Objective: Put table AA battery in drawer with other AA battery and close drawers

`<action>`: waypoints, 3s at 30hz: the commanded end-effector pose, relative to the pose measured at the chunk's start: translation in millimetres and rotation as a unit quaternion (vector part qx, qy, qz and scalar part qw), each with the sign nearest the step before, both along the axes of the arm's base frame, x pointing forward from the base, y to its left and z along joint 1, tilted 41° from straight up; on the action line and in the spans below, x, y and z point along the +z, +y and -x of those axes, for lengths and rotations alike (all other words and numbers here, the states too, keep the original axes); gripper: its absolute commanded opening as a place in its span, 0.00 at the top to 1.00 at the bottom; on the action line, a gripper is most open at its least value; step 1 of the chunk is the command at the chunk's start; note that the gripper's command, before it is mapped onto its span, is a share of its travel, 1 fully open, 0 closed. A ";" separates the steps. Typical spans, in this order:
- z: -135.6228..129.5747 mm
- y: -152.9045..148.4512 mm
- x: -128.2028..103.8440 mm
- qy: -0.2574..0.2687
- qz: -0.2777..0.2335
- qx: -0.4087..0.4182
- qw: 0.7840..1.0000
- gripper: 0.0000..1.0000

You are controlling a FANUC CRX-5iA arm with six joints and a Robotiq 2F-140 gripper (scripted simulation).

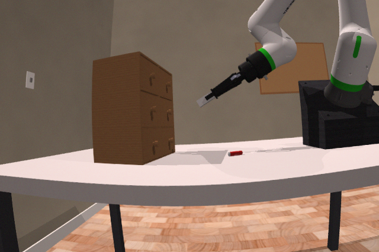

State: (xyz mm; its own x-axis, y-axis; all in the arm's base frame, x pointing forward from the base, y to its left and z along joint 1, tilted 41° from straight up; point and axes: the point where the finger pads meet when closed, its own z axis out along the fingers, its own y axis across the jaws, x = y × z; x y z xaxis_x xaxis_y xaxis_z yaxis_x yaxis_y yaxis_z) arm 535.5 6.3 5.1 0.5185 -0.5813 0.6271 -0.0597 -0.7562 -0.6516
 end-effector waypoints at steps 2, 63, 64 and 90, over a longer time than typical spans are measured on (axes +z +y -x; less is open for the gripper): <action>-8.2 2.0 -4.4 -0.035 0.005 -0.031 0.999 1.00; -44.3 10.0 -18.3 -0.059 0.008 -0.053 0.997 0.80; -47.7 10.6 -19.4 -0.059 0.008 -0.053 0.997 0.80; -77.6 16.0 -28.6 -0.059 0.008 -0.053 0.997 0.80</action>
